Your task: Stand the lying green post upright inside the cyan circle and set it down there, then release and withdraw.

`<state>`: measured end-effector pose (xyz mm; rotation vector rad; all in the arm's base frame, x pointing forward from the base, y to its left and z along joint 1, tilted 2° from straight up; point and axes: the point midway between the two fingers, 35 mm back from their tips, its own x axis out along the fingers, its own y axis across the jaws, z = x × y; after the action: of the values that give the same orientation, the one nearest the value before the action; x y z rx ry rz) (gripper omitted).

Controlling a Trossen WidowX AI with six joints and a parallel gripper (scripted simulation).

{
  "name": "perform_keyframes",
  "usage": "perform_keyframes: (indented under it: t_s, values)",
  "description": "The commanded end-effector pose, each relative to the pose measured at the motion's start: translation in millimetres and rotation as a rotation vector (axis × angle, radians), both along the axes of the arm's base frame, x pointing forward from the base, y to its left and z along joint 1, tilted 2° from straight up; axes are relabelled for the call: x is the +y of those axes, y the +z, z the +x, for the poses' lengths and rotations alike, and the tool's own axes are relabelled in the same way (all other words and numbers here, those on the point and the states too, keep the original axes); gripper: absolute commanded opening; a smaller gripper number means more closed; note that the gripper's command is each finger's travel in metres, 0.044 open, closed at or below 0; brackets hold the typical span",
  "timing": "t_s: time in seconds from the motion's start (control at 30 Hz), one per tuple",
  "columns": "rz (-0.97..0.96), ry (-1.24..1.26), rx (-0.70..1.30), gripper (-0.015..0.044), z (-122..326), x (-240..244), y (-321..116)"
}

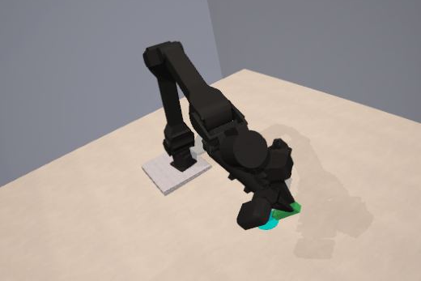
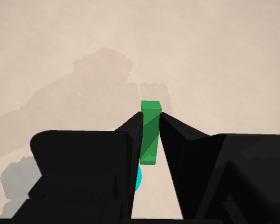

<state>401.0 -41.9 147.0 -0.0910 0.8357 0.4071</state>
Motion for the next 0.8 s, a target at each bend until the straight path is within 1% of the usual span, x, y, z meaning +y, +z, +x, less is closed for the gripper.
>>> perform_keyframes:
  t_s: [0.0,0.77]
  values:
    - [0.019,-0.008,-0.027,0.0023,-0.5,-1.1,1.7]
    - [0.097,-0.022,-0.154,0.0023,1.7,-7.5,2.9]
